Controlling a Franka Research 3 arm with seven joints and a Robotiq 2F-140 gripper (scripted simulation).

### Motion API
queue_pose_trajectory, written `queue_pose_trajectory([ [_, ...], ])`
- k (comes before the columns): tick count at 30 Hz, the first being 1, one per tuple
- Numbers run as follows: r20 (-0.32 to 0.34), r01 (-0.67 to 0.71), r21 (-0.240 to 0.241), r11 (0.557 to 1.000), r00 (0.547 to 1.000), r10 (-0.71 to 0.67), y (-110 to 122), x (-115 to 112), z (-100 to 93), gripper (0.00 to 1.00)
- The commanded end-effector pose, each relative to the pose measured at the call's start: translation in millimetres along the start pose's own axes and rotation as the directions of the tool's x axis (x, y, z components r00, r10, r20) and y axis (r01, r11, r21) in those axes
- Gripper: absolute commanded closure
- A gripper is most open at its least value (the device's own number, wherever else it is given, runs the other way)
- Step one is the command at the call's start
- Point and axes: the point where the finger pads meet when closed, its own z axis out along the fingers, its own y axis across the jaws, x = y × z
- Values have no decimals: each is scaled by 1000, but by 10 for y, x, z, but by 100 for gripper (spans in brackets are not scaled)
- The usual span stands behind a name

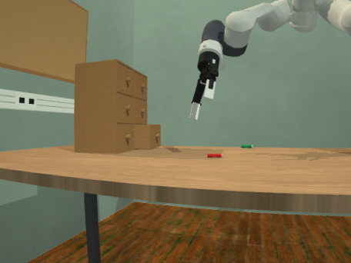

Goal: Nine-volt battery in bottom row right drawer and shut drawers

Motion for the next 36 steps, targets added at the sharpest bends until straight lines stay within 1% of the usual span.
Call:
queue_pose_trajectory([
  [1, 46, 80, -24, 997, 996, -79, 56, -96, 63, 0],
  [10, 116, 132, -68, 989, 986, -124, 206, -221, 210, 0],
  [12, 116, 132, -68, 989, 986, -124, 206, -221, 210, 0],
  [21, 193, 180, -100, 978, 968, -159, 343, -350, 321, 0],
  [27, 245, 209, -115, 971, 953, -176, 423, -437, 373, 0],
  [29, 245, 209, -115, 971, 953, -176, 423, -437, 373, 0],
  [36, 307, 239, -125, 963, 932, -192, 503, -537, 416, 0],
])
